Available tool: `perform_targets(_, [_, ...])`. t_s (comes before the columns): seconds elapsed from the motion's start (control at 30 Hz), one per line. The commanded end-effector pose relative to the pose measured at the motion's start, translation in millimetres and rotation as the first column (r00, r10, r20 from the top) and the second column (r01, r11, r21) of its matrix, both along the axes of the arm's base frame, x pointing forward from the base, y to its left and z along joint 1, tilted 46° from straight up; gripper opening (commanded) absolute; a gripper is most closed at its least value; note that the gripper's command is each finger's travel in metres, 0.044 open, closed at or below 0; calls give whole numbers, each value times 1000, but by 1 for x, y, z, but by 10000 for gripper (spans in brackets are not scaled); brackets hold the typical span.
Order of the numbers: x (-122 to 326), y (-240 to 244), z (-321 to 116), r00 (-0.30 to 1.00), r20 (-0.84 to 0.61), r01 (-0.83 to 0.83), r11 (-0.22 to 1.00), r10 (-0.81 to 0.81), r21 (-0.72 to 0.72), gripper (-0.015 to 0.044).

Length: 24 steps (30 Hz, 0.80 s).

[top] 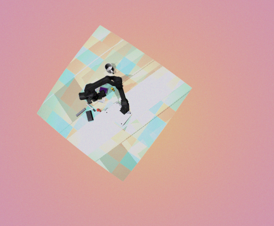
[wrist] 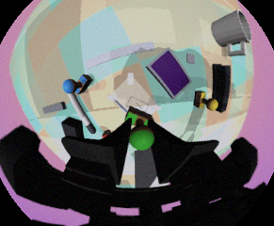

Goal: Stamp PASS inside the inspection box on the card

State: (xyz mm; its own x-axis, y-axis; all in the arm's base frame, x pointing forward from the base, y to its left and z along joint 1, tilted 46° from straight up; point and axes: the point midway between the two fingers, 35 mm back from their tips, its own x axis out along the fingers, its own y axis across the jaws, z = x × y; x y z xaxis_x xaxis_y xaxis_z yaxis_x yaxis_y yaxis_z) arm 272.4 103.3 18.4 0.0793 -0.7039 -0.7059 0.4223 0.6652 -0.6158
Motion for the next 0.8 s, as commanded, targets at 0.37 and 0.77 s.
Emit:
perform_targets(0.37, [6,10,20,1000,6,4,1000,-4,11,0])
perform_targets(0.77, [65,-29,71,1000,10,2,1000,-2,22,0])
